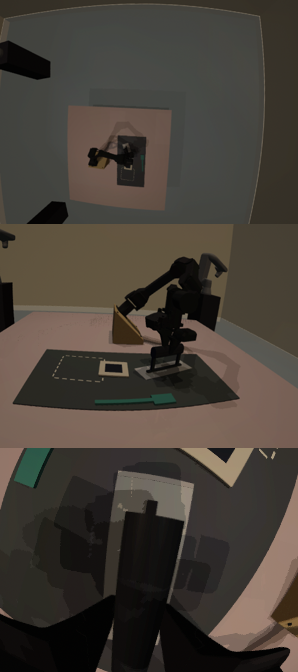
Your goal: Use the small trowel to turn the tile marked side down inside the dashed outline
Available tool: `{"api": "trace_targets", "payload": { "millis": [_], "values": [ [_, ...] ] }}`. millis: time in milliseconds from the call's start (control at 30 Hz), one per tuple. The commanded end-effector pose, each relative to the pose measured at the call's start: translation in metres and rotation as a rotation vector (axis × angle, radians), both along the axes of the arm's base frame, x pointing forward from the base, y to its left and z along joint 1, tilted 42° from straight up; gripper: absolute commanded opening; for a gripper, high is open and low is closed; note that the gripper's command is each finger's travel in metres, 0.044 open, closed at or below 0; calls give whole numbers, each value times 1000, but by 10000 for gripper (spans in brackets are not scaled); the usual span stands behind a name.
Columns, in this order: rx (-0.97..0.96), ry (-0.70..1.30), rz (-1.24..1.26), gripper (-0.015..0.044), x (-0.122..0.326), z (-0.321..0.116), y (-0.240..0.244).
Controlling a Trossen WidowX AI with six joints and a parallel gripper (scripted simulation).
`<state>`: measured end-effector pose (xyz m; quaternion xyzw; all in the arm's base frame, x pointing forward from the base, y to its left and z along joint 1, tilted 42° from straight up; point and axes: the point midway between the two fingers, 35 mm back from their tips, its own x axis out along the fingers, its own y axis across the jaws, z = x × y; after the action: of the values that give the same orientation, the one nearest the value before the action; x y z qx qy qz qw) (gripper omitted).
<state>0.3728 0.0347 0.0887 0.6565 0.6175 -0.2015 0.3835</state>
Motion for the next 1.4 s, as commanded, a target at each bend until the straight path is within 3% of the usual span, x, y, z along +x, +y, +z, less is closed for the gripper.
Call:
{"api": "trace_targets", "payload": {
  "millis": [0,467,667,1267,1367],
  "values": [
    [18,80,-83,130,-1,-1,0],
    [56,239,-263,130,-1,-1,0],
    [56,239,-263,270,-1,-1,0],
    [56,239,-263,270,-1,-1,0],
    [57,246,-270,270,-5,15,-14]
  ]
}}
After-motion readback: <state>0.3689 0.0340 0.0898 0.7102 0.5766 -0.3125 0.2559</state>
